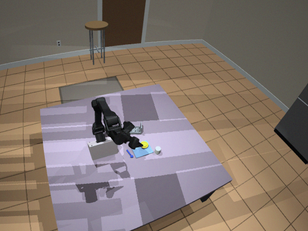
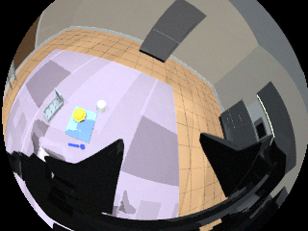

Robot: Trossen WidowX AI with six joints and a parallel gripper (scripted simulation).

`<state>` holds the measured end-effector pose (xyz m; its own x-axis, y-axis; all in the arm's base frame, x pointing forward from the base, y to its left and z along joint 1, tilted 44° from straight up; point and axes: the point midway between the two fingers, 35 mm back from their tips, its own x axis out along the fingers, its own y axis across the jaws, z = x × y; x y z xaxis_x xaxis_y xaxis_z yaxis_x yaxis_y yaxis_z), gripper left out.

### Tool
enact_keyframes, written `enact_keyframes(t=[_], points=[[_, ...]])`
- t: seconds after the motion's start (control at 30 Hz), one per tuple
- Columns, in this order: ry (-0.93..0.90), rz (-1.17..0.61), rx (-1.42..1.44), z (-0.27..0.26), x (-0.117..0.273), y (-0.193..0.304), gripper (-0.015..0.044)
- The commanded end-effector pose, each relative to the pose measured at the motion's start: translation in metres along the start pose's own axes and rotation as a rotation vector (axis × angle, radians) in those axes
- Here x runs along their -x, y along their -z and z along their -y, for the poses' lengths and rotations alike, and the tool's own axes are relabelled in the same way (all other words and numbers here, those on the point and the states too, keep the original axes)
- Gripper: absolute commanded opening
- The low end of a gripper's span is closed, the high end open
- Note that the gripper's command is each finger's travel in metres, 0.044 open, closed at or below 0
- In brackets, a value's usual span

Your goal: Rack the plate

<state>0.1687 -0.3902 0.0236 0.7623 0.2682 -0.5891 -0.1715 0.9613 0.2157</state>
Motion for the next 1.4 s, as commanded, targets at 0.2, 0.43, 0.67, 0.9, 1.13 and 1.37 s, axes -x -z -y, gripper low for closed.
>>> enact_keyframes(t=[0.2,0.43,0.67,0.9,1.13,1.37], points=[[-0.238,-0.204,-0.154,-0.058,-0.089,-0.050,0.0400],[-0.348,-0.373,-0.212,-0.108,-0.139,-0.074,0.0400],[-0.418,-0.561,-0.262,-0.164,-0.178,-0.090,0.0400],[-0.443,-0.784,-0.323,-0.227,-0.208,-0.098,0.0400],[-0.441,-0.831,-0.332,-0.240,-0.213,-0.098,0.0400],[-0.439,-0.831,-0.332,-0.262,-0.241,-0.070,0.0400]])
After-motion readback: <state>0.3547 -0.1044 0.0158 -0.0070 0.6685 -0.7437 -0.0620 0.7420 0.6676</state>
